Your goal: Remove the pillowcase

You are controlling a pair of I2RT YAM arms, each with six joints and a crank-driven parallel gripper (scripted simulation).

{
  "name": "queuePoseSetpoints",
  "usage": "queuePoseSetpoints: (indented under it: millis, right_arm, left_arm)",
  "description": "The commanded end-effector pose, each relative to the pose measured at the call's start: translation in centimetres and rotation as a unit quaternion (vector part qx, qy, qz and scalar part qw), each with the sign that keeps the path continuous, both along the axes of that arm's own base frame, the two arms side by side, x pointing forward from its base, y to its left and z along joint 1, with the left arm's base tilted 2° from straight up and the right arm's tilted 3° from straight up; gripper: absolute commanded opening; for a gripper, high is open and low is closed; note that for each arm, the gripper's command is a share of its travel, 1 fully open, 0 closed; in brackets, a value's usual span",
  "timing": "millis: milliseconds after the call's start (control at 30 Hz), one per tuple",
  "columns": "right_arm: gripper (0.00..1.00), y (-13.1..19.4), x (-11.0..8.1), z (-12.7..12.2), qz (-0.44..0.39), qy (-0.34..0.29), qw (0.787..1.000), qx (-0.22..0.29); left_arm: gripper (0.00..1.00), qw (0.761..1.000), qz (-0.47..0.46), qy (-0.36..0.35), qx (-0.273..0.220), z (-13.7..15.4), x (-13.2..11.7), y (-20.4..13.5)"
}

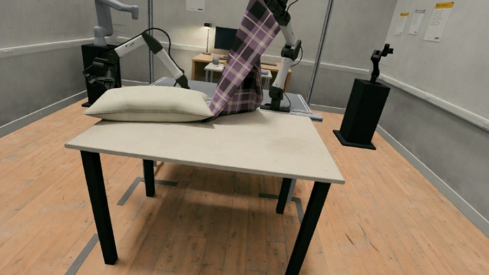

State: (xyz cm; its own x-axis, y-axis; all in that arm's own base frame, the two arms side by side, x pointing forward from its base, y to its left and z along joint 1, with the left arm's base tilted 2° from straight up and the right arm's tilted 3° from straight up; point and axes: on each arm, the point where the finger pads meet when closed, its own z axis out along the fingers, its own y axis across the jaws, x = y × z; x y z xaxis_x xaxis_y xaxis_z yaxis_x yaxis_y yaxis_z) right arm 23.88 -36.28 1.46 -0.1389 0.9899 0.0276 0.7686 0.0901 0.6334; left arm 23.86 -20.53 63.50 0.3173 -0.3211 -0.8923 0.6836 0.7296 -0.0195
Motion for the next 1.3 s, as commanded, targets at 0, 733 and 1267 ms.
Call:
queuePoseSetpoints:
  millis: [0,733,1267]
  right_arm:
    - [0.63,0.0,0.1,-1.8,0.003,0.008,1.0,0.007]
    - [0.63,-0.8,0.7,6.8,0.001,-0.011,1.0,-0.026]
    - [0.63,-0.6,0.9,10.1,0.003,-0.009,1.0,-0.023]
  left_arm:
    - [0.01,0.999,0.005,-0.031,-0.027,2.5,-1.1,1.1]
    - [0.01,0.999,0.005,-0.031,-0.027,2.5,-1.1,1.1]
    - [0.01,0.999,0.005,-0.031,-0.027,2.5,-1.1,1.1]
